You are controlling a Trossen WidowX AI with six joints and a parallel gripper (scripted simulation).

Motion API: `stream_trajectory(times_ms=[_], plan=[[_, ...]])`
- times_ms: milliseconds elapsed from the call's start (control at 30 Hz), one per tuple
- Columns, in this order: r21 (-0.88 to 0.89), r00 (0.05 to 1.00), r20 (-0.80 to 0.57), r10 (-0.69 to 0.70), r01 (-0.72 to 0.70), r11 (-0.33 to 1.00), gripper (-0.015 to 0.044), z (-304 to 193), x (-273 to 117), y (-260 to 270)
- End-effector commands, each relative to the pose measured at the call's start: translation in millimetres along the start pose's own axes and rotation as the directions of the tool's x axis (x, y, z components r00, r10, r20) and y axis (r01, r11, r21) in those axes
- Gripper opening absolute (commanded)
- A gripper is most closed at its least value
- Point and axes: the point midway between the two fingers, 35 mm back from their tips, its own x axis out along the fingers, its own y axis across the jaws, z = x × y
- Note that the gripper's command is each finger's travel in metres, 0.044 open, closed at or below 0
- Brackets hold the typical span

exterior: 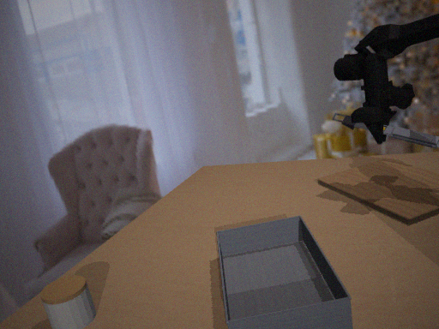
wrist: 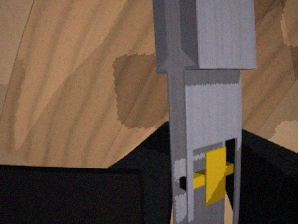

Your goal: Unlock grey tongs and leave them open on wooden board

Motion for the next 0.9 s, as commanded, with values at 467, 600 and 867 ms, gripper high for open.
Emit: stream_trajectory(times_ms=[467,600,867], plan=[[-0.004,1.000,0.000,-0.004,0.004,1.000,-0.0150,-1,30,-1],[-0.004,1.000,-0.001,-0.003,0.003,1.000,-0.0150,0,36,0],[-0.004,1.000,-0.002,0.000,0.000,1.000,-0.0150,1,49,0]])
